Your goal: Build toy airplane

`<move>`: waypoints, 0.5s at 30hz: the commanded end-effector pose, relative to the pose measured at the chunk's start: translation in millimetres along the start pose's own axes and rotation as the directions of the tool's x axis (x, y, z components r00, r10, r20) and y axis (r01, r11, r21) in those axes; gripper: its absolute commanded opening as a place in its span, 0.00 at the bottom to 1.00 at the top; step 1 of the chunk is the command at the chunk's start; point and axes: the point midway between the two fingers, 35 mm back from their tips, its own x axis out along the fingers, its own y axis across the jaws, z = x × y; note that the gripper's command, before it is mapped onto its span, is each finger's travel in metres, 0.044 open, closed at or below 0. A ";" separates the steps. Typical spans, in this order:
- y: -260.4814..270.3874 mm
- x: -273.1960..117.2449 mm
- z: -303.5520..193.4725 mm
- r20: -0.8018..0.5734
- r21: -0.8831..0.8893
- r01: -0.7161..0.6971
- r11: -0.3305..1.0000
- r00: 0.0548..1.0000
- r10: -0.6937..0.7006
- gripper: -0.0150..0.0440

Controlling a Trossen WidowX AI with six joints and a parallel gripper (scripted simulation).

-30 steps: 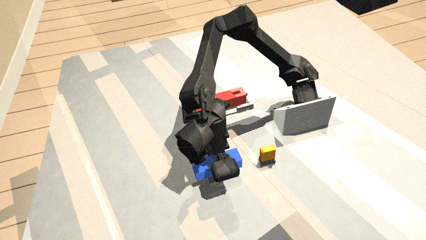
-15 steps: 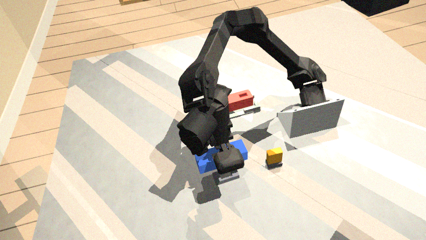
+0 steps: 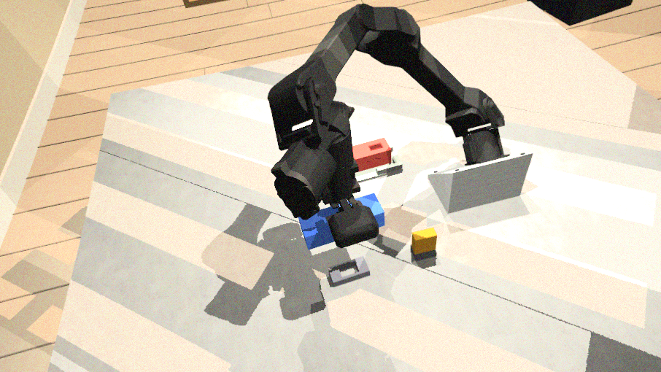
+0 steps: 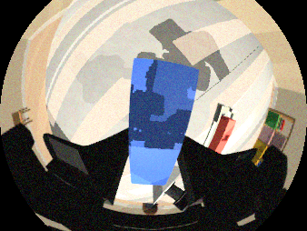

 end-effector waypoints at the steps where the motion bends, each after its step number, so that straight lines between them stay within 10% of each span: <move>1: -0.3 -6.4 -1.1 -0.002 0.000 -0.003 1.000 1.000 0.003 0.25; 15: -43.9 -5.5 2.7 -0.004 -0.229 -0.017 0.973 1.000 0.016 0.25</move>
